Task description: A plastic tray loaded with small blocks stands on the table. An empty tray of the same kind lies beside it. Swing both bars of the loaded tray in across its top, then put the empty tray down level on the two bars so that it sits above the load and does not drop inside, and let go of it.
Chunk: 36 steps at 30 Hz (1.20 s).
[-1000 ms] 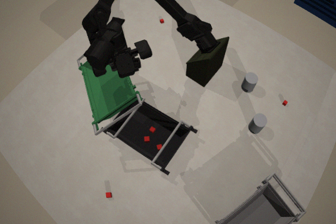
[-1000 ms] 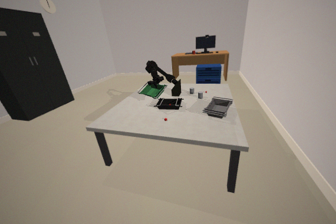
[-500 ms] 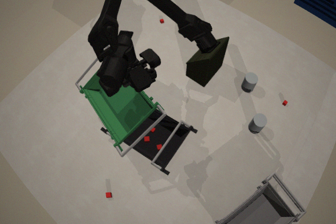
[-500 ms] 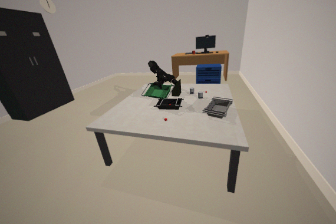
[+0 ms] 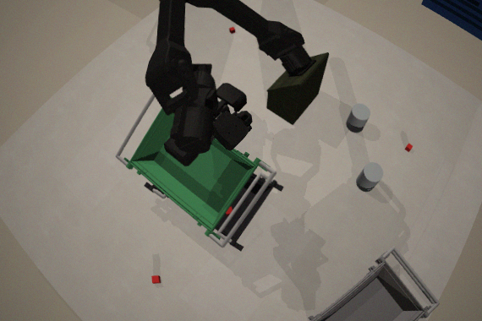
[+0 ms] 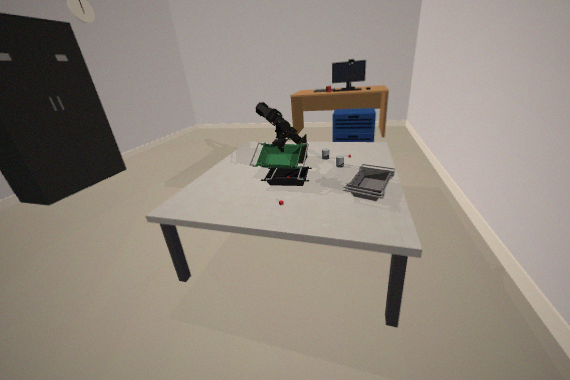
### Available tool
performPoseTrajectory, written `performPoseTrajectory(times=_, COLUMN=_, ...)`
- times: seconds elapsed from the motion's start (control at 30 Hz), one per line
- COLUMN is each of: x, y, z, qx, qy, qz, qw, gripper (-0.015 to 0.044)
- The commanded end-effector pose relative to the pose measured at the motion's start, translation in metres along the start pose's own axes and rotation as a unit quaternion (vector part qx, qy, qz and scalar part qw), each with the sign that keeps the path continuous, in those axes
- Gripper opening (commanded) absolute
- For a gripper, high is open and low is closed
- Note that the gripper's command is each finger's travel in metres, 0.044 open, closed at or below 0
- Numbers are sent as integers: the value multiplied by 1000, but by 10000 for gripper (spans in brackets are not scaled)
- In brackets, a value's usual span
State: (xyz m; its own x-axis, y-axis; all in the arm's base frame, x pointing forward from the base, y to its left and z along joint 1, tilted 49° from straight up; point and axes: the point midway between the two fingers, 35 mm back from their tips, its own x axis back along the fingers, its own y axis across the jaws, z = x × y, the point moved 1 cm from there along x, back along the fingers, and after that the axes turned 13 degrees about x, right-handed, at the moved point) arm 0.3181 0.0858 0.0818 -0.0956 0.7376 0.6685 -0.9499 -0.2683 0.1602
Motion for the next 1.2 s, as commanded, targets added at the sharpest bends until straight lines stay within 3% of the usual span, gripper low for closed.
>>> performPoseTrajectory(times=0.0, x=6, y=-7, z=-19, qx=35, qy=2, qz=13, qw=999, gripper=0)
performPoseTrajectory(times=1.17, x=6, y=-9, z=-25, qx=47, qy=4, qz=13, qw=999, gripper=0)
